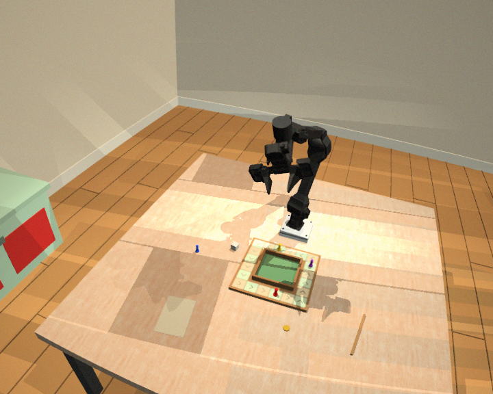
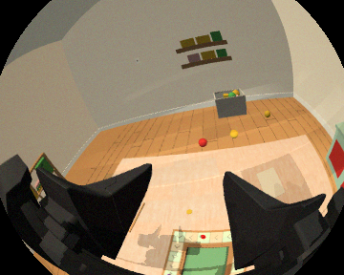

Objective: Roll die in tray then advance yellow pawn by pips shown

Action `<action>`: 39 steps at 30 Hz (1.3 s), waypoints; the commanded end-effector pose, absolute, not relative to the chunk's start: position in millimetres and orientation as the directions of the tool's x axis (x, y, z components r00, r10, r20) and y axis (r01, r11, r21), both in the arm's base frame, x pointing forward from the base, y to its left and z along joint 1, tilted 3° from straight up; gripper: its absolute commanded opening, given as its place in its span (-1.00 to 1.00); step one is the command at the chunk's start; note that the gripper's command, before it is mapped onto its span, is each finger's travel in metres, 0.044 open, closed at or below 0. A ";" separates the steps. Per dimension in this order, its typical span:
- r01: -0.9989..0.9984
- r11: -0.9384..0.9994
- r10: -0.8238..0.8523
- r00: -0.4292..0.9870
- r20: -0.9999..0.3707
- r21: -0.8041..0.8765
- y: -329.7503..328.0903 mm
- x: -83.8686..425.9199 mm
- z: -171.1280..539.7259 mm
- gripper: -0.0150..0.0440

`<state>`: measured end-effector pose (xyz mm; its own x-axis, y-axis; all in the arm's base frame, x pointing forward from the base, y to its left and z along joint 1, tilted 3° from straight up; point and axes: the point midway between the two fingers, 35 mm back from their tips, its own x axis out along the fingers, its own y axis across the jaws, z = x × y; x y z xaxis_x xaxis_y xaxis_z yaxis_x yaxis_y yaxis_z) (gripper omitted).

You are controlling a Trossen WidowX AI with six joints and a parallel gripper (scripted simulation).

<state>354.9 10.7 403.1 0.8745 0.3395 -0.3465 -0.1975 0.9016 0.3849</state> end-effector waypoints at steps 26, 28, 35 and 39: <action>0.071 0.997 0.028 -0.025 -0.999 0.026 -167.3 244.7 48.6 0.44; 0.071 0.997 0.028 -0.025 -0.999 0.026 -167.3 244.7 48.6 0.44; 0.071 0.997 0.028 -0.025 -0.999 0.026 -165.4 241.4 33.6 0.44; 0.071 0.997 0.028 -0.025 -0.999 0.026 -165.4 241.4 31.2 0.44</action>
<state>241.8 -164.8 35.4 -0.0212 0.0299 -0.9993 0.0749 0.9968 0.0283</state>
